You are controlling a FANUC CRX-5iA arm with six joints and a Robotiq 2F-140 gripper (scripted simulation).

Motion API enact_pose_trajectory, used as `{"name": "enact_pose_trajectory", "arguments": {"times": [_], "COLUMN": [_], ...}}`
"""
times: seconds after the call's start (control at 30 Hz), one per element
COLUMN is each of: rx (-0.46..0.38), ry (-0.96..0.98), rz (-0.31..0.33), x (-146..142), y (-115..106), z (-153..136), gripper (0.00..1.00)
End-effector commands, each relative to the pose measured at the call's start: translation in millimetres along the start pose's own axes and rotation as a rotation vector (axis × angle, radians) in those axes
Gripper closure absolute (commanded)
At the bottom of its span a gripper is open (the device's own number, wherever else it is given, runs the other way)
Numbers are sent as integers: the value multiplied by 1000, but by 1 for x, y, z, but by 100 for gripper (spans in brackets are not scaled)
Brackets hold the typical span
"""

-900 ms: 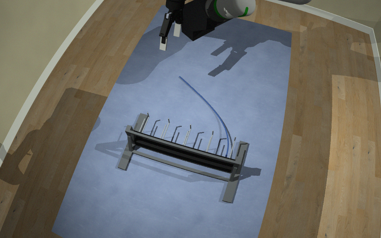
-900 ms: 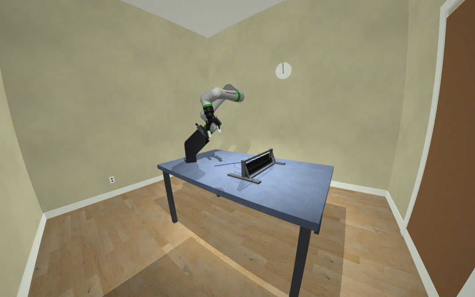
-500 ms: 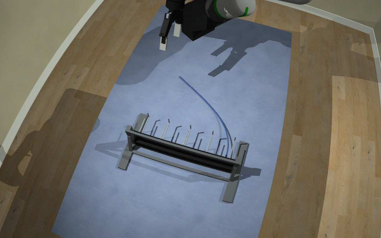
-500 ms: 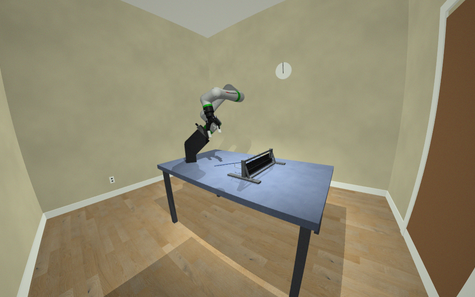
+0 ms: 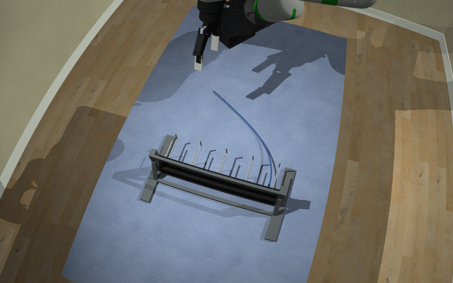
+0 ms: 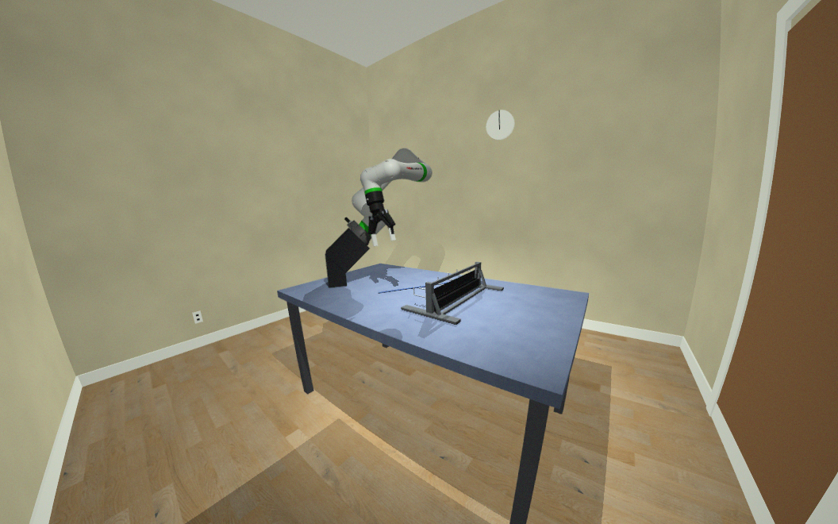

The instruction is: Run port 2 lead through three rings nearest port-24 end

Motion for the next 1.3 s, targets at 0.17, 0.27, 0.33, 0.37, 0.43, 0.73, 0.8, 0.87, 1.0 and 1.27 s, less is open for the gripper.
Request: {"name": "enact_pose_trajectory", "arguments": {"times": [0.17, 0.27, 0.33, 0.37, 0.43, 0.73, 0.8, 0.87, 1.0, 1.27], "rx": [-46, -60, -67, -70, -77, -89, -89, -89, -89, -89], "ry": [7, 4, 1, 0, -3, -9, -9, -9, -9, -9], "rz": [-128, -169, -190, -199, -218, -247, -247, -247, -247, -247], "x": [-21, -27, -30, -31, -33, -37, -37, -37, -37, -37], "y": [53, 72, 82, 86, 96, 110, 110, 110, 110, 110], "z": [-44, -64, -76, -82, -94, -116, -116, -116, -116, -116], "gripper": [0, 0, 0, 0, 0, 0, 0, 100, 100, 100]}}
Point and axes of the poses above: the point where the finger pads meet when closed, its own y axis out along the fingers, its own x axis across the jaws, z = x × y, the point moved 3 cm from there along -y, back along the fingers, and after that the axes turned 14 degrees about -y, right-handed, at the moved point
